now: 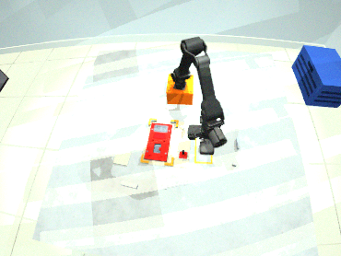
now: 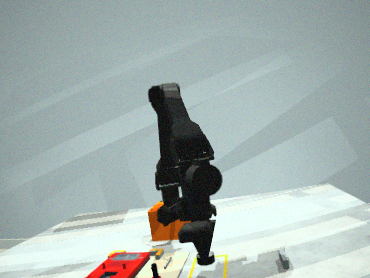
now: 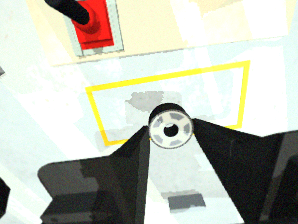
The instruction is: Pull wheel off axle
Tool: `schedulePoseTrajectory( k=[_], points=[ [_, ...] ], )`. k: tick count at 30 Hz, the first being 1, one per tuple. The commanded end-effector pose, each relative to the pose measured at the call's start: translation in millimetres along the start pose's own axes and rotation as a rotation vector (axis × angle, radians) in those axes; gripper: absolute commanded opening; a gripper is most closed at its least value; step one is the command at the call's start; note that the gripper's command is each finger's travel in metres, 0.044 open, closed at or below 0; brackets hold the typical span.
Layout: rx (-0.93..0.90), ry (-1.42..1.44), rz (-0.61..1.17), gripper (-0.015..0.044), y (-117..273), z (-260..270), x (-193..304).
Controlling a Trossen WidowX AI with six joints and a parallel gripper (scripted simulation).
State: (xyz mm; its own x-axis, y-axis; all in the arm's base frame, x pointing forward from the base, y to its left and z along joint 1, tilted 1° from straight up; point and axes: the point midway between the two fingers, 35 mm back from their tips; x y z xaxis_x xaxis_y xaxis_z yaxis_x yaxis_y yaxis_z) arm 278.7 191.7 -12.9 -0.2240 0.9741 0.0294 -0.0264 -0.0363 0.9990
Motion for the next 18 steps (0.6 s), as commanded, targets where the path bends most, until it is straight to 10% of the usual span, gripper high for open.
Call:
schedulePoseTrajectory(
  k=[1, 8, 18],
  points=[
    [0.006, -0.005, -0.004, 0.0000, -27.8, -3.5, -1.6],
    [0.006, -0.005, -0.004, 0.0000, -36.4, -4.7, -2.1],
    [0.011, 0.000, -0.004, 0.0263, -32.0, -5.1, -2.1]
  ],
)
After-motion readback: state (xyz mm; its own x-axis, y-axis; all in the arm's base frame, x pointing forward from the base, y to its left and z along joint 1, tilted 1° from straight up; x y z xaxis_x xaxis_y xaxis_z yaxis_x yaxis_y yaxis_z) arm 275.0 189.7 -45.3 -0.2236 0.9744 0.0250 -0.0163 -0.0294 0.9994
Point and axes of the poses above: the point midway between the two fingers, 35 mm back from their tips, its own y axis back along the fingers, its own z axis across the jaws, x = y × z, and after that the axes turned 2 degrees about y, right-handed
